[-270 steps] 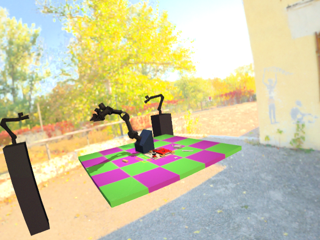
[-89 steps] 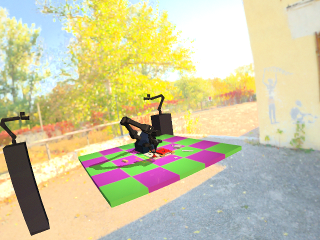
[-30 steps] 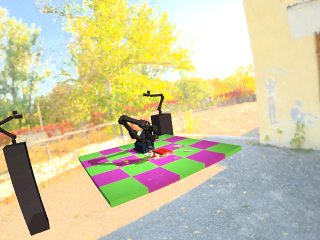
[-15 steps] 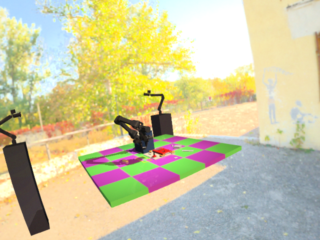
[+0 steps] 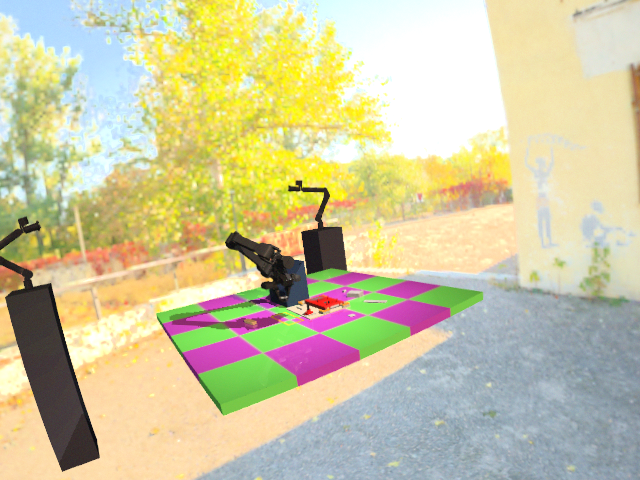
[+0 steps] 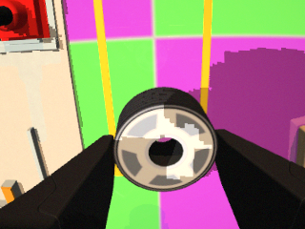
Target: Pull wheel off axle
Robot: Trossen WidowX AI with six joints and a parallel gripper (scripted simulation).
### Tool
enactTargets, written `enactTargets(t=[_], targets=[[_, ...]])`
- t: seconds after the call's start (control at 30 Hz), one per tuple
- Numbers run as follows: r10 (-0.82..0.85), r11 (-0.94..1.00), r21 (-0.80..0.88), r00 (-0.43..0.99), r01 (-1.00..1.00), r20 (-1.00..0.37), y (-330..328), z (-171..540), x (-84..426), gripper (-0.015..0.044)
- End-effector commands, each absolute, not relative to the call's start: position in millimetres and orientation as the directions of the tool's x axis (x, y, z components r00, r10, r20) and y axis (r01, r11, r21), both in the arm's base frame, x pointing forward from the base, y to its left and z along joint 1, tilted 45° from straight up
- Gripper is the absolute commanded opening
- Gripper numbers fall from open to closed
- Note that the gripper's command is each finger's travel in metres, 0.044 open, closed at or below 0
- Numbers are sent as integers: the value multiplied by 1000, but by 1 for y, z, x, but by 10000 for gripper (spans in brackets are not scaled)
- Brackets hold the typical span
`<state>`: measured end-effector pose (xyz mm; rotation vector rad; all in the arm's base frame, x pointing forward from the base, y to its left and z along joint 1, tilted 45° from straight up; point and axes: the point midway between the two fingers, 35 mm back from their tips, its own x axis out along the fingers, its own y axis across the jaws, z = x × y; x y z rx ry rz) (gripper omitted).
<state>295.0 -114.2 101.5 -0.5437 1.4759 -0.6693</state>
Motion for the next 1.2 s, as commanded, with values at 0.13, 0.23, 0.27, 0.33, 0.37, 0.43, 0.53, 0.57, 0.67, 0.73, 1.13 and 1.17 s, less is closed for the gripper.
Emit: enactTargets(t=[0.13, 0.23, 0.27, 0.33, 0.37, 0.43, 0.53, 0.57, 0.67, 0.73, 1.13, 1.17], targets=[[-703, 709, -702, -22, 73, -711, -131, 85, 296, 0], [-702, 709, -701, -22, 73, -712, -142, 73, 296, 0], [-702, 709, -702, -22, 73, -712, -146, 69, 296, 0], [-703, 708, -702, -22, 73, -711, -154, 62, 296, 0], [-703, 708, -703, -22, 73, -711, -158, 58, 295, 0], [-704, 707, -704, -22, 73, -710, -166, 51, 294, 0], [-707, 704, -706, -22, 72, -707, -177, 41, 292, 0], [-707, 704, -707, -22, 72, -707, -179, 39, 291, 0], [-707, 704, -707, -22, 72, -706, -179, 38, 291, 0], [-707, 704, -707, -22, 72, -706, -179, 38, 291, 0], [-709, 701, -708, -24, 80, -705, -174, 46, 292, 300], [-708, 702, -708, -24, 79, -706, -171, 50, 293, 300]])
